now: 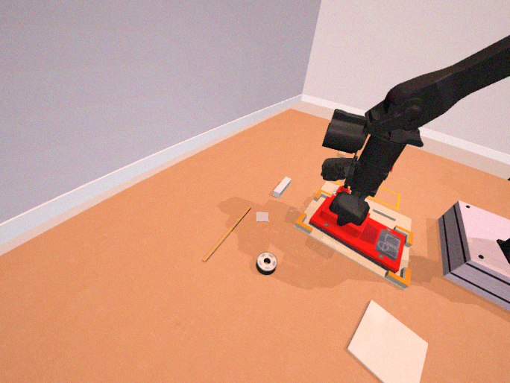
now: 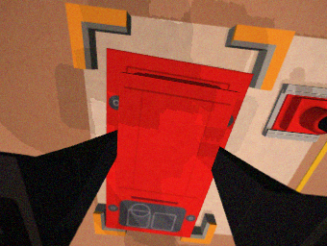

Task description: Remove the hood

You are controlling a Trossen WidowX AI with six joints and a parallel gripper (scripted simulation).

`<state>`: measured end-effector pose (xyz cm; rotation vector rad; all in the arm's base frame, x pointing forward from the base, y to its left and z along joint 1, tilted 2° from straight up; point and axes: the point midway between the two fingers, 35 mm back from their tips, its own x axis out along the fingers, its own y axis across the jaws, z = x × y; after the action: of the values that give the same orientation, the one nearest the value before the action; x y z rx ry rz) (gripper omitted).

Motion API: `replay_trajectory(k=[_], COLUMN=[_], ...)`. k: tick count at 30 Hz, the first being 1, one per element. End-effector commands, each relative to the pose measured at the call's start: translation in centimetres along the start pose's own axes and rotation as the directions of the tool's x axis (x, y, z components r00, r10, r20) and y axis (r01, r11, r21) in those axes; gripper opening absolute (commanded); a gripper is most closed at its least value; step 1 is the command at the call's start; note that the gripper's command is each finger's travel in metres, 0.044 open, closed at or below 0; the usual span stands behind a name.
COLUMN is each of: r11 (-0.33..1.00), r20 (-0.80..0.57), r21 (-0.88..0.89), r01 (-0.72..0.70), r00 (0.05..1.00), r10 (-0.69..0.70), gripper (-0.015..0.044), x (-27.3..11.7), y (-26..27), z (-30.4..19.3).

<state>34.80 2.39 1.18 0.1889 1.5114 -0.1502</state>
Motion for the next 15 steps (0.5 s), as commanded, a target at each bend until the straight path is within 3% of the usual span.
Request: replay_trajectory(k=[1,8,15], r11=[1.000,1.000,1.000], r20=[0.001,0.001,0.000], r21=[-0.001,-0.001,-0.001], r01=[-0.003,-0.002,-0.002], r00=[1.000,1.000,1.000], r10=[0.003,0.002,0.002], gripper=[0.0190,0.0006,0.0000], x=[-0.12,-0.57,-1.03], y=[0.07,0.07,0.06], z=[0.02,0.04,0.04])
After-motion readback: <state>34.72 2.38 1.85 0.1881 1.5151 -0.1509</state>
